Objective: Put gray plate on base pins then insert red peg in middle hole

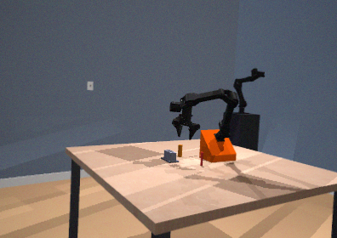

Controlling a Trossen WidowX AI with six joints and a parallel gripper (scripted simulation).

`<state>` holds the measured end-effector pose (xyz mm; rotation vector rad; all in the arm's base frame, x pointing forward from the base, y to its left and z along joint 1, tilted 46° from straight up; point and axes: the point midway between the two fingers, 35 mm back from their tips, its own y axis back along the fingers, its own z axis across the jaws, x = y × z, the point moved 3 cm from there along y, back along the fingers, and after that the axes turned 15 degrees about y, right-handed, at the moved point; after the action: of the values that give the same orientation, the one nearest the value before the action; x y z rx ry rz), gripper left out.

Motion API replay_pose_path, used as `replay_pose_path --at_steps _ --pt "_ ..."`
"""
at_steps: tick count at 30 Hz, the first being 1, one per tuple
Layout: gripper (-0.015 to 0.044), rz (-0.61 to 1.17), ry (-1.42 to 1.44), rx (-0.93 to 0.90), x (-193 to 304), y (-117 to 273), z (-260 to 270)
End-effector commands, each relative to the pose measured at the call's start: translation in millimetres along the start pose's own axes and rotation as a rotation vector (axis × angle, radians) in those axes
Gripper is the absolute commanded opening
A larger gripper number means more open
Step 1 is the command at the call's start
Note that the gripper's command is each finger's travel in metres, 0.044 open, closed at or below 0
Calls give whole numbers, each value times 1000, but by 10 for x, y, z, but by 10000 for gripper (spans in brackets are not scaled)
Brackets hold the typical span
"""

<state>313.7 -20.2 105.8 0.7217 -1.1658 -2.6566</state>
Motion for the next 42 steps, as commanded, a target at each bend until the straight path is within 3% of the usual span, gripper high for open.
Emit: replay_pose_path --at_steps 1,14,36,42 --pt "440 21 -757 -33 202 -91 666" --pt "440 33 -1295 -34 387 -130 1035" --pt "440 33 -1300 -34 396 -131 1027" --pt "440 33 -1300 -35 398 -399 1039"
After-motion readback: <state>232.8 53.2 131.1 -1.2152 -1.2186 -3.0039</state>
